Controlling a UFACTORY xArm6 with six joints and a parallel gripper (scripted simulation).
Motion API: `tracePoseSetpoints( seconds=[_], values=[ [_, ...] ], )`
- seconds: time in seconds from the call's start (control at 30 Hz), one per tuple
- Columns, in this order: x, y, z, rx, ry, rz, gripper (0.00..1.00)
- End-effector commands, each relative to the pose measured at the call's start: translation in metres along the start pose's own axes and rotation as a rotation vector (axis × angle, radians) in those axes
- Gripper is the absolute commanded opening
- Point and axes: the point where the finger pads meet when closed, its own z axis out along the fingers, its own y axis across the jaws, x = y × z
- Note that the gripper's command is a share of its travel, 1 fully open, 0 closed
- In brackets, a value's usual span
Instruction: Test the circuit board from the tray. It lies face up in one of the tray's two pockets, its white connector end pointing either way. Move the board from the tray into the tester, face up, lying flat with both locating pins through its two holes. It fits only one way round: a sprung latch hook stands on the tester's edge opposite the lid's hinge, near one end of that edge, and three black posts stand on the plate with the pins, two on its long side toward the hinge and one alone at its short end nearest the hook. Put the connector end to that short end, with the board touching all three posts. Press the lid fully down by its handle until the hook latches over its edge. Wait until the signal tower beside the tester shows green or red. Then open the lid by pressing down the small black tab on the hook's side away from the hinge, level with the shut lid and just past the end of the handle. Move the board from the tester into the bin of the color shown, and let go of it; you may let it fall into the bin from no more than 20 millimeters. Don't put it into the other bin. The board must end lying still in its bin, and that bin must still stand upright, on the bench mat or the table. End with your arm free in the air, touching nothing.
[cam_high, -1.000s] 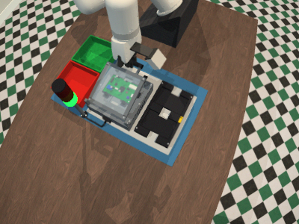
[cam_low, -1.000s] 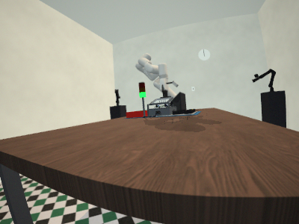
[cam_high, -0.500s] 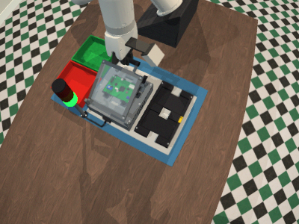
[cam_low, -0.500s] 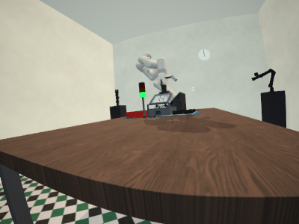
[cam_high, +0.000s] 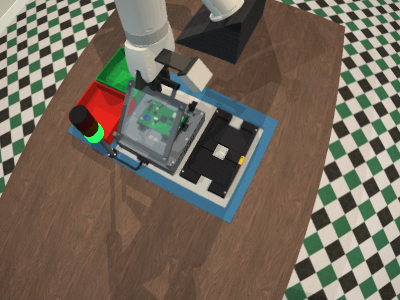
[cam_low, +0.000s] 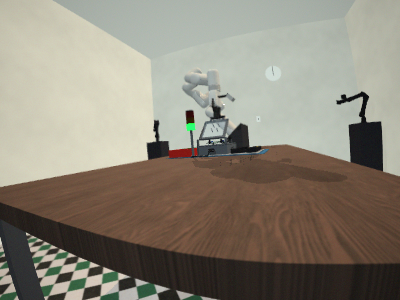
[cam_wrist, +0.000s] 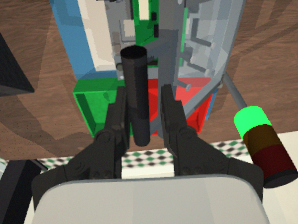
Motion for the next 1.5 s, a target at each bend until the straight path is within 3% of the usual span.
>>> tracePoseSetpoints(
  seconds=[0.0, 0.67, 1.47],
  values=[
    [0.000, 0.014, -0.010, -0.005, 0.000, -0.001, 0.00],
    [0.000, 0.064, -0.038, -0.005, 0.000, -0.001, 0.00],
    [0.000, 0.114, -0.048, -0.005, 0.000, -0.001, 0.00]
  ],
)
